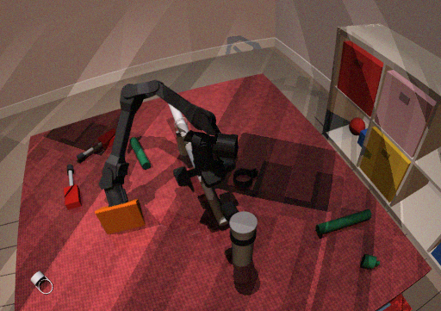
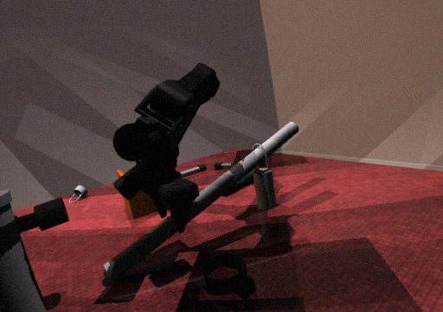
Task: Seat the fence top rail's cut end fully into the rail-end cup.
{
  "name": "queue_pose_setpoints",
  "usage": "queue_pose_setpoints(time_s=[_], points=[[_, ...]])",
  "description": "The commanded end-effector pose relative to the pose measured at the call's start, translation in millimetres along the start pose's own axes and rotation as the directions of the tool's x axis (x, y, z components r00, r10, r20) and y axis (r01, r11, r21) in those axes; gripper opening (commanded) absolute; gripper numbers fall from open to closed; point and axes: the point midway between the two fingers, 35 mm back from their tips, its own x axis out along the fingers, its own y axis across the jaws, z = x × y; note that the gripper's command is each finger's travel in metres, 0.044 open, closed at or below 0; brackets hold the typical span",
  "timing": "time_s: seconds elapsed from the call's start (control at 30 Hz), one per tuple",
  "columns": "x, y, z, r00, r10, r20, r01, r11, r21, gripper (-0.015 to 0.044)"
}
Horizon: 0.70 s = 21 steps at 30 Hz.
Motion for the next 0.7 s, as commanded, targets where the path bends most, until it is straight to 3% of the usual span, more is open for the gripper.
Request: queue_pose_setpoints(time_s=[0.0,0.47,0.67], points=[[9,-1,-1,1.0,0.0,-0.007,0.0,1.0,0.004,0.044],[27,-2,-3,1.0,0.0,-0.01,0.0,1.0,0.003,0.044],[27,-2,-2,1.0,0.0,-0.009,0.001,1.0,0.003,0.0282]])
